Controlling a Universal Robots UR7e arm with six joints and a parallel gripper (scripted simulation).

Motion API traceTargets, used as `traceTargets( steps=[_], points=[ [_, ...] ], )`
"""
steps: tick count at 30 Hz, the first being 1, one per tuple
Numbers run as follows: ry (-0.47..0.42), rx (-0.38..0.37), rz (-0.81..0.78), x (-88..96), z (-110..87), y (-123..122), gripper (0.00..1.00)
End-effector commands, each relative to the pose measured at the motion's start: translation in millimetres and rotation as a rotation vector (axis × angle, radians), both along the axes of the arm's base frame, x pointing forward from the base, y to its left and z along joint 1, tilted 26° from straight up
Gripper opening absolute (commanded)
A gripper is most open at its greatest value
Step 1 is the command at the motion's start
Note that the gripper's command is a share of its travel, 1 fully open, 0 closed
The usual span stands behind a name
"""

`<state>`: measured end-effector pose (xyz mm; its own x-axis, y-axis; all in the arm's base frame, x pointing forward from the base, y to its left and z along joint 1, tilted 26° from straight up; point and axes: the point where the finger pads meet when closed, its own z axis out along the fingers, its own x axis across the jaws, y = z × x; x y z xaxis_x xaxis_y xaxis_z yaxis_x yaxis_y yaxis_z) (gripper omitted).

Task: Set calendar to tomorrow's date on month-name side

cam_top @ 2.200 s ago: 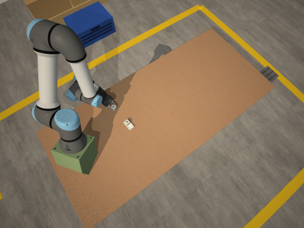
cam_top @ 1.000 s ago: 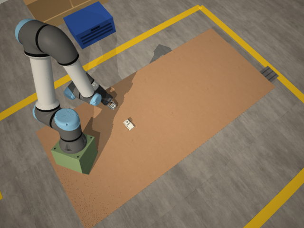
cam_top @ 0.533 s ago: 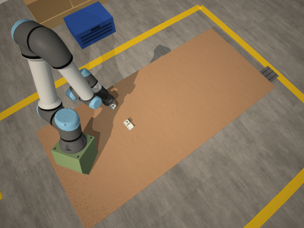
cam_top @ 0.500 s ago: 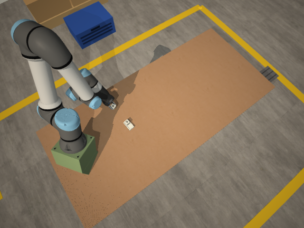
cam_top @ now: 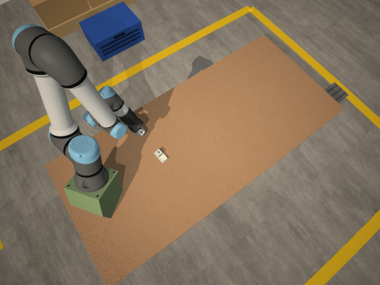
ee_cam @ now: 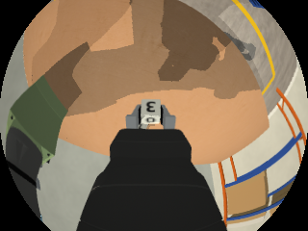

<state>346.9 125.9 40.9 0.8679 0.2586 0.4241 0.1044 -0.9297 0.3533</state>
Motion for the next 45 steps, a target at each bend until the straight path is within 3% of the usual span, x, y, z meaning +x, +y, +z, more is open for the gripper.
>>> traceTargets(
  steps=[1,26,45],
  points=[
    [0.011,0.011,0.005,-1.9,-1.7,-1.5,0.57],
    [0.071,0.209,0.100,-1.6,-1.5,-3.5,0.57],
    [0.079,0.241,0.119,-0.1,-0.5,-3.9,0.57]
  ],
)
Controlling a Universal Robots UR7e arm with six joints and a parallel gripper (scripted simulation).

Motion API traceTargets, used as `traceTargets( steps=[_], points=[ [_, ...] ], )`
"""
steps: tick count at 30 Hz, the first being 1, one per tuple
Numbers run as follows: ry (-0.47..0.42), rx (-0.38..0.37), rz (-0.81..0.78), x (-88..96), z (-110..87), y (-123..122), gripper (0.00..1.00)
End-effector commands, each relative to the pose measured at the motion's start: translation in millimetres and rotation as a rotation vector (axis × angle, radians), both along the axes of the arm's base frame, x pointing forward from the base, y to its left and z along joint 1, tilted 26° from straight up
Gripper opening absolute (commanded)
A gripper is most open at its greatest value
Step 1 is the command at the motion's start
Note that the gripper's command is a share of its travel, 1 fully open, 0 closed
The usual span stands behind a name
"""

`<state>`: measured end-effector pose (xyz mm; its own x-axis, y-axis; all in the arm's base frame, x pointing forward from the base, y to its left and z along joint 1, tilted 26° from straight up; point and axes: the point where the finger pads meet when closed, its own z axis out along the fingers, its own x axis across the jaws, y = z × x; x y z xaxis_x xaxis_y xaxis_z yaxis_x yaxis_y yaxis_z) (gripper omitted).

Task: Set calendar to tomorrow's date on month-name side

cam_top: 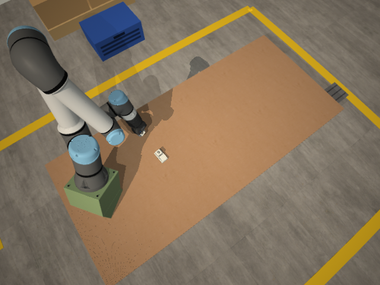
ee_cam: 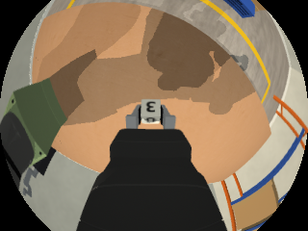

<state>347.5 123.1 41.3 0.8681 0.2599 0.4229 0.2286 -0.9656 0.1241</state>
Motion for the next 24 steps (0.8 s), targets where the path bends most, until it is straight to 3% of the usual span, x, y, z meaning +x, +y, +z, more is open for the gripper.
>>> traceTargets(
  steps=[1,24],
  points=[
    [0.012,0.018,0.010,-0.5,-1.2,-1.2,0.57],
    [0.063,0.204,0.101,1.8,0.4,-4.1,0.57]
  ],
)
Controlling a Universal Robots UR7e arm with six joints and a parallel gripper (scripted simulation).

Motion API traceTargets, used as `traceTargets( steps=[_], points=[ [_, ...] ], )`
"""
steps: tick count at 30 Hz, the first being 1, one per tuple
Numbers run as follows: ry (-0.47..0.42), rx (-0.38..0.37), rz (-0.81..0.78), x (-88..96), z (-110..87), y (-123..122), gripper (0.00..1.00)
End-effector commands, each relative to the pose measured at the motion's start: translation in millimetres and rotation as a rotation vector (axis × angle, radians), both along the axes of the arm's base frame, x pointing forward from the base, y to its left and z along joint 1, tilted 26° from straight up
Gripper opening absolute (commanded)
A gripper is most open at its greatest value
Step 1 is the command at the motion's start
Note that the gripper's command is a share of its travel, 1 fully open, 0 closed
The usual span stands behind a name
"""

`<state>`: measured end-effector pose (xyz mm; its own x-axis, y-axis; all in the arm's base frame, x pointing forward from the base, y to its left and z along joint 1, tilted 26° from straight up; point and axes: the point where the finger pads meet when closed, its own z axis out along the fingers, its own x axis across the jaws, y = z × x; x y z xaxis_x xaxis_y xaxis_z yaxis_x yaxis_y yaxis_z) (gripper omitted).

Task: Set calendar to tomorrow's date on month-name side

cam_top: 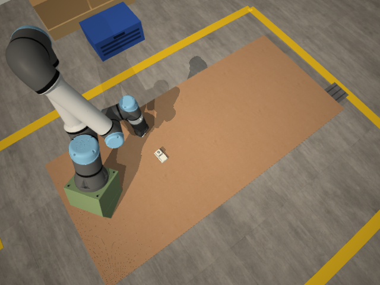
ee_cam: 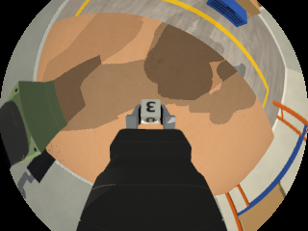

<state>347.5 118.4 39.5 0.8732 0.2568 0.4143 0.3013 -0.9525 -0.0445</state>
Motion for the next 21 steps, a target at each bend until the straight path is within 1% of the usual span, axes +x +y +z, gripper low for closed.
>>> traceTargets(
  steps=[1,14,17,21],
  points=[
    [0.005,0.051,0.029,1.9,2.6,0.5,0.57],
    [0.011,0.071,0.037,1.9,2.2,0.4,0.57],
    [0.023,0.089,0.049,1.5,0.7,0.3,0.57],
    [0.046,0.135,0.076,1.0,-1.3,-0.1,0.57]
  ],
)
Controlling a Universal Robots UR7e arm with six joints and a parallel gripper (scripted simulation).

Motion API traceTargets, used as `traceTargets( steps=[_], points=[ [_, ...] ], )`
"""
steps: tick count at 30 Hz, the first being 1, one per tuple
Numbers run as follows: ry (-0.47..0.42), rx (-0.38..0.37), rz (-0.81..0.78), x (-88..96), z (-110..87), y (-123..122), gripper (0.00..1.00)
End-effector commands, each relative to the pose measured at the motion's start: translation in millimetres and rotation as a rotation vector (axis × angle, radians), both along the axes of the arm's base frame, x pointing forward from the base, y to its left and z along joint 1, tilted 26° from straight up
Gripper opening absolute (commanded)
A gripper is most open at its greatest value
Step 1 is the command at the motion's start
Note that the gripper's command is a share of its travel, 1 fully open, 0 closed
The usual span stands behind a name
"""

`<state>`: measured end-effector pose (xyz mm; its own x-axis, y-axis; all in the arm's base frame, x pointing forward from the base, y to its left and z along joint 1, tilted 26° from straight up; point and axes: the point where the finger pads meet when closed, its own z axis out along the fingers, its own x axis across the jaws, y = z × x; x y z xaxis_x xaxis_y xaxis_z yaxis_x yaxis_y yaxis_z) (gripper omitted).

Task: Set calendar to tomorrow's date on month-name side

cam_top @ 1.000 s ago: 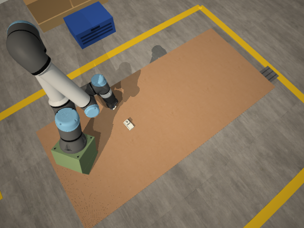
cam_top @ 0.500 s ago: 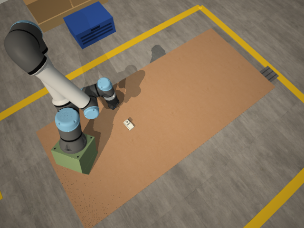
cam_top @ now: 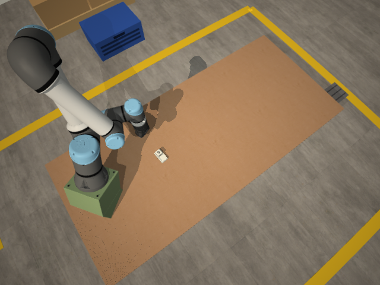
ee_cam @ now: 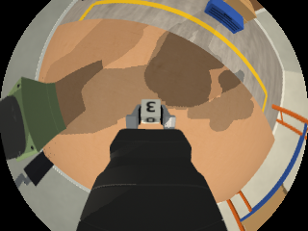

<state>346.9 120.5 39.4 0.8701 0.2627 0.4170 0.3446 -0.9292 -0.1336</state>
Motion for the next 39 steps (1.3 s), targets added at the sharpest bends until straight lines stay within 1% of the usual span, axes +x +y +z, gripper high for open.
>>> traceTargets(
  steps=[1,7,9,13,26,29,36,39],
  points=[
    [0.029,0.062,0.037,1.5,-1.5,-2.2,0.57],
    [0.050,0.155,0.078,2.3,-0.7,-3.4,0.57],
    [0.050,0.155,0.078,2.3,-0.7,-3.4,0.57],
    [0.053,0.195,0.091,3.2,1.0,-4.2,0.57],
    [0.063,0.227,0.107,3.4,0.8,-4.6,0.57],
    [0.079,0.260,0.127,3.3,-0.2,-4.7,0.57],
    [0.113,0.374,0.182,3.8,-0.9,-5.8,0.57],
    [0.119,0.412,0.196,4.4,-0.4,-6.5,0.57]
  ],
)
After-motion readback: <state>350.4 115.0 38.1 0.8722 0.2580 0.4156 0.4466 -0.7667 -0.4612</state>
